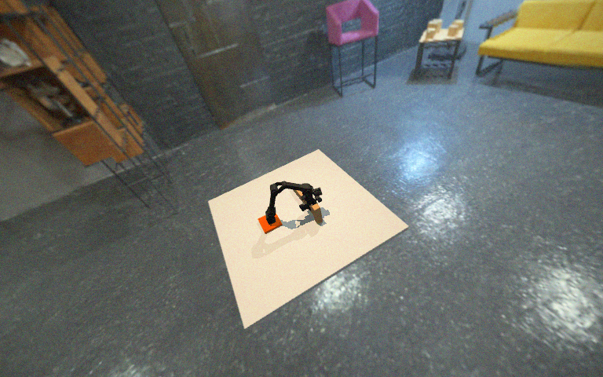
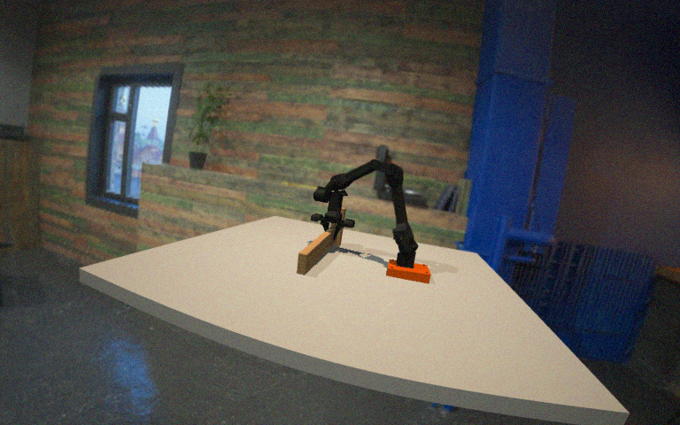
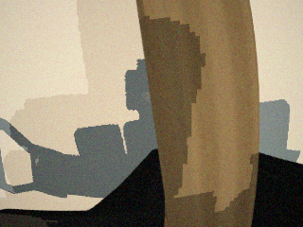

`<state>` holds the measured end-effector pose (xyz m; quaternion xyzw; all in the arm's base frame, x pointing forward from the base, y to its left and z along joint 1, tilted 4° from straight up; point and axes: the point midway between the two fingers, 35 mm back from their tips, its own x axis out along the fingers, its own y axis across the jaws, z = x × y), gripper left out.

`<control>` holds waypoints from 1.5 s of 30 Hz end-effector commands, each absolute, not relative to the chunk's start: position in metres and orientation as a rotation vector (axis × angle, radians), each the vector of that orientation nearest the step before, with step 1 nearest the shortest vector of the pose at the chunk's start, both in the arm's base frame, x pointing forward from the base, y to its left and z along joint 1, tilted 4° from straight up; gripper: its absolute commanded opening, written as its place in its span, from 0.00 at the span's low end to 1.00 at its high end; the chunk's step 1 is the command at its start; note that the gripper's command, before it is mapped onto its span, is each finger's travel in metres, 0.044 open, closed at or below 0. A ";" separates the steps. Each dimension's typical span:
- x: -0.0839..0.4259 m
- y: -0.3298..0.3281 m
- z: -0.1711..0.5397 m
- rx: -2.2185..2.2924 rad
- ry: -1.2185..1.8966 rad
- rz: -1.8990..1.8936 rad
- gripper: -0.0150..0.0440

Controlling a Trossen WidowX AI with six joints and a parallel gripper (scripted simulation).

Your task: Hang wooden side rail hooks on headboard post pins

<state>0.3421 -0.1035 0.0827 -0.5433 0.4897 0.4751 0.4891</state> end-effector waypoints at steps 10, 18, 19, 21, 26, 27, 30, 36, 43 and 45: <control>0.343 -0.104 0.081 -1.324 1.192 1.152 0.25; 0.343 -0.104 0.079 -1.324 1.192 1.152 0.25; 0.343 -0.104 0.079 -1.324 1.192 1.152 0.25; 0.343 -0.104 0.079 -1.324 1.192 1.152 0.25; 0.343 -0.104 0.078 -1.324 1.192 1.152 0.25; 0.343 -0.104 0.078 -1.324 1.192 1.152 0.25; 0.343 -0.104 0.077 -1.324 1.192 1.152 0.25; 0.343 -0.104 0.076 -1.324 1.192 1.152 0.25; 0.343 -0.105 0.075 -1.324 1.192 1.152 0.25; 0.343 -0.105 0.075 -1.324 1.192 1.152 0.25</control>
